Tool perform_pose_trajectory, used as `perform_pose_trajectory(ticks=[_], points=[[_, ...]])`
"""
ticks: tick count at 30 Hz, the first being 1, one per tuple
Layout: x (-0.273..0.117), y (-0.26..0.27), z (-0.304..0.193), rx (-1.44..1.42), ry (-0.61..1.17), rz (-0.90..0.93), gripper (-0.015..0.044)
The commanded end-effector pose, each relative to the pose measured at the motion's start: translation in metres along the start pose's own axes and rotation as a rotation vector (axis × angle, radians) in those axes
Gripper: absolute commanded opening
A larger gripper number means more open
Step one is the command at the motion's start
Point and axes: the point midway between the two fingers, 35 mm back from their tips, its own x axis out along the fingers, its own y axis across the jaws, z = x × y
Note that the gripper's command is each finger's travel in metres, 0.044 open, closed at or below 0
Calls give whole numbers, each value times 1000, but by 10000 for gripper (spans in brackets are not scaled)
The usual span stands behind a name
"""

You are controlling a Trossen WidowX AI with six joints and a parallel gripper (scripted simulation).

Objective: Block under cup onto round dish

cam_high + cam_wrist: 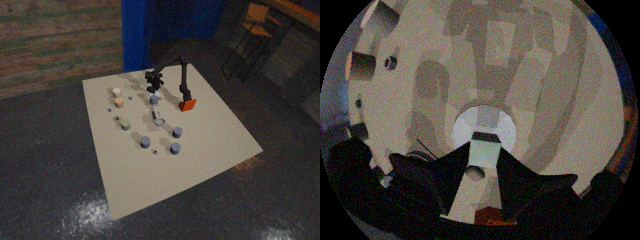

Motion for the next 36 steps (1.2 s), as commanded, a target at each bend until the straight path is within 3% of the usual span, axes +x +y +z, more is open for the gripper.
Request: perform_pose_trajectory(ticks=[1, 10, 27, 36], points=[[6, 0, -3, -7, 7, 0, 0], [20, 0, -3, -7, 6, -1, 0], [11, 0, 0, 7, 3, 0, 440], [-42, 0, -3, -8, 10, 0, 440]])
